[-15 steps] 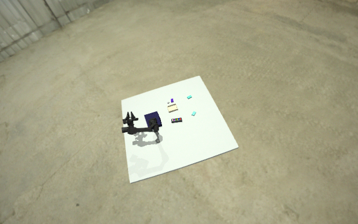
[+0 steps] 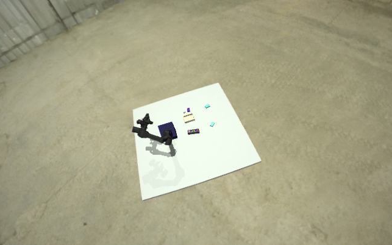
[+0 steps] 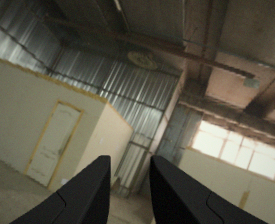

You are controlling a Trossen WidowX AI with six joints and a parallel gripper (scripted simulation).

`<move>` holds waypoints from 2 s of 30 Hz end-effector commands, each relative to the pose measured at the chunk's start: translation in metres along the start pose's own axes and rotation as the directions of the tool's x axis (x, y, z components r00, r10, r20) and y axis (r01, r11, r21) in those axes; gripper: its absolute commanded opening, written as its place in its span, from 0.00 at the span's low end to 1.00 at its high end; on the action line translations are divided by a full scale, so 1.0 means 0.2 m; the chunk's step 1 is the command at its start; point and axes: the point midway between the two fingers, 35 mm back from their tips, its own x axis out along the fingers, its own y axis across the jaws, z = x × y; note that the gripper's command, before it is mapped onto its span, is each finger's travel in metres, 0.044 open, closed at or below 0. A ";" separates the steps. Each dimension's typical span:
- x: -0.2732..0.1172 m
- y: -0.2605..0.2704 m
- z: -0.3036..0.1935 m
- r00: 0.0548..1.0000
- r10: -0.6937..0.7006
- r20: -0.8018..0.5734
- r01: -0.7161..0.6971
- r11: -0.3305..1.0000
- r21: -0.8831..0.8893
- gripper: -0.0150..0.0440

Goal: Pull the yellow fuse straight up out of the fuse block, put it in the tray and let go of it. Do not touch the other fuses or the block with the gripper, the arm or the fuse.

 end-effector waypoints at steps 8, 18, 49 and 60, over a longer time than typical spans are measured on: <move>0.62 -0.18 -0.47 0.851 -0.178 -0.494 0.035 0.958 -0.286 0.38; 0.91 -0.44 -1.12 0.508 -0.204 -0.837 -0.161 0.932 -0.324 0.38; 0.21 -0.61 -2.76 -0.402 0.389 -0.829 -0.336 0.779 0.529 0.38; 0.19 -0.60 -2.78 -0.402 0.389 -0.829 -0.336 0.779 0.529 0.38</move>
